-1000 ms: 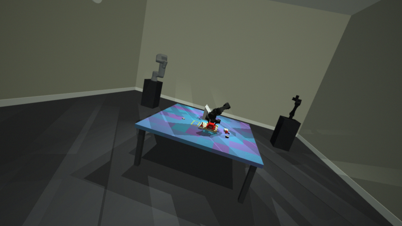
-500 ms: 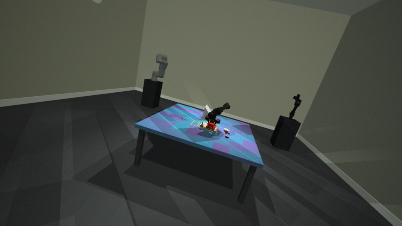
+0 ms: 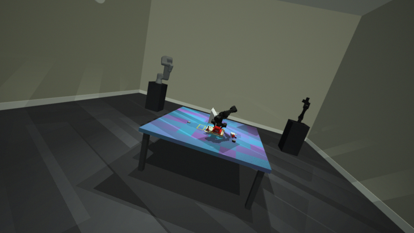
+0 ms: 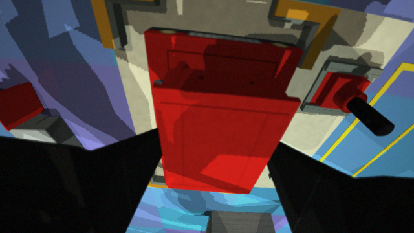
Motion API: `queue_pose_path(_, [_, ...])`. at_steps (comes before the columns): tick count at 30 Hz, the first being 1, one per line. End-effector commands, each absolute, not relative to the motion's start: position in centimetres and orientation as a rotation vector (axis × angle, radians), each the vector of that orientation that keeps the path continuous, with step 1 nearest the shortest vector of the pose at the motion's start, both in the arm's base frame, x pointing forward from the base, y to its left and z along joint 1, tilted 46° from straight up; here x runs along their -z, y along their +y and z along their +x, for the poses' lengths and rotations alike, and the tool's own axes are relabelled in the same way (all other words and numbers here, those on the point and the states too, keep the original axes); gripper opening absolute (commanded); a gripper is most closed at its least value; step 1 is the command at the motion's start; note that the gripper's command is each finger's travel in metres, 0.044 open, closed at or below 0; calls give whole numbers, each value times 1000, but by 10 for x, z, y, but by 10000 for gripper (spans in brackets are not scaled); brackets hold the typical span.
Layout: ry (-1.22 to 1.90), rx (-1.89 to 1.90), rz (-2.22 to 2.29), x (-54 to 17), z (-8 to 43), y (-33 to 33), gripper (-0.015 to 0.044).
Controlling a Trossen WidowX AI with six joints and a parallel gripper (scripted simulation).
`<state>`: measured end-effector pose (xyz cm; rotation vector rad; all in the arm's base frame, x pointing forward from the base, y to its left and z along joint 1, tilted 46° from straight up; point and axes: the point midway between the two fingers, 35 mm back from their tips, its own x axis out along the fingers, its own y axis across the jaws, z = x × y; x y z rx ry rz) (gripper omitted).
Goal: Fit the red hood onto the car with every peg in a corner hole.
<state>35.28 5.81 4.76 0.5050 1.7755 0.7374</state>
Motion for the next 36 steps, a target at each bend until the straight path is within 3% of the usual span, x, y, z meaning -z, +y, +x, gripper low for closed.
queue_pose_path(1, [1775, -734, 515, -47, 353, 59, 0])
queue_pose_path(36, [1774, -736, 512, -35, 353, 72, 0])
